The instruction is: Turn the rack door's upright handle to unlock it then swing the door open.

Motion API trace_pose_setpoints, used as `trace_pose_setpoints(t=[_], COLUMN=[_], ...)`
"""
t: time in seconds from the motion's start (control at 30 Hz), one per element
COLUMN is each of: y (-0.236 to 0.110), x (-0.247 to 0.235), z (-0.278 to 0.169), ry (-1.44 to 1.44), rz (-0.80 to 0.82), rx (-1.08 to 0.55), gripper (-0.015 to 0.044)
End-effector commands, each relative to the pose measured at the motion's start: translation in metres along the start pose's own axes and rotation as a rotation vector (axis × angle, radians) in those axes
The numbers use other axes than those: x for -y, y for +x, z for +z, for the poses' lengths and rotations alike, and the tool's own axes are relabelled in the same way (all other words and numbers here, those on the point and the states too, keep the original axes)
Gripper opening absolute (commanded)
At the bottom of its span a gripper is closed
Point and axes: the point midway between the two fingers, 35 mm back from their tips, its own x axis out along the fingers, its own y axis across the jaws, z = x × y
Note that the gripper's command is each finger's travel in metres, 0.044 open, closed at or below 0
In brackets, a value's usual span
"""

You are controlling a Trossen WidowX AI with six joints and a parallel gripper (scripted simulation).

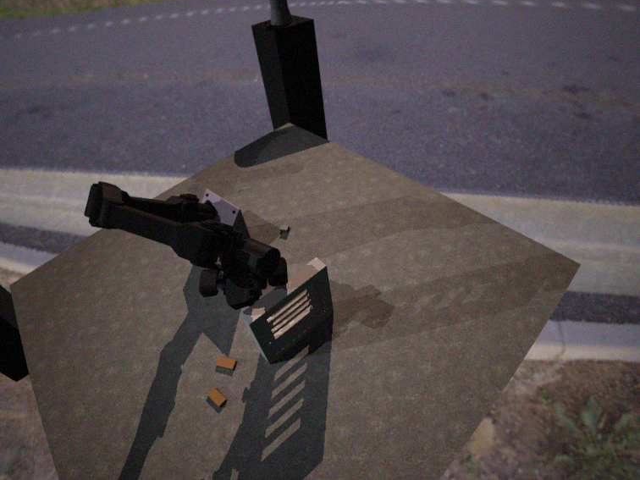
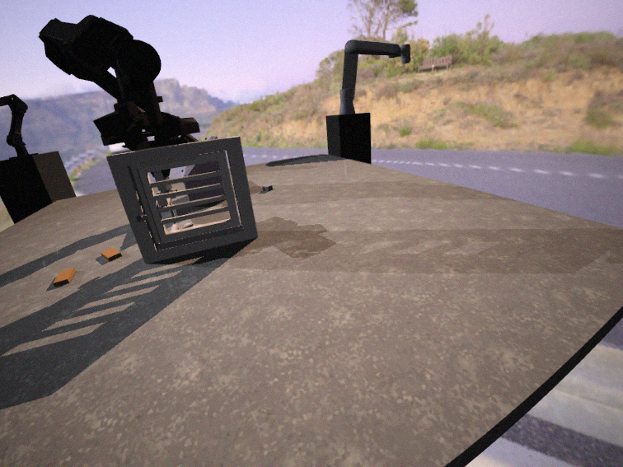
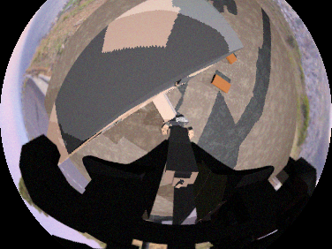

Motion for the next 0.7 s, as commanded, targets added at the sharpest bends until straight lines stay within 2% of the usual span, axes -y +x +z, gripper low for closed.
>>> trace_pose_setpoints(t=[0.0,0.67], y=[0.0004,0.0005], x=[0.0001,0.0001], z=[0.0001,0.0001], ry=[0.211,1.197], rz=[-0.001,0.0], rx=[0.001,0.001], gripper=[0.0008,0.0008])
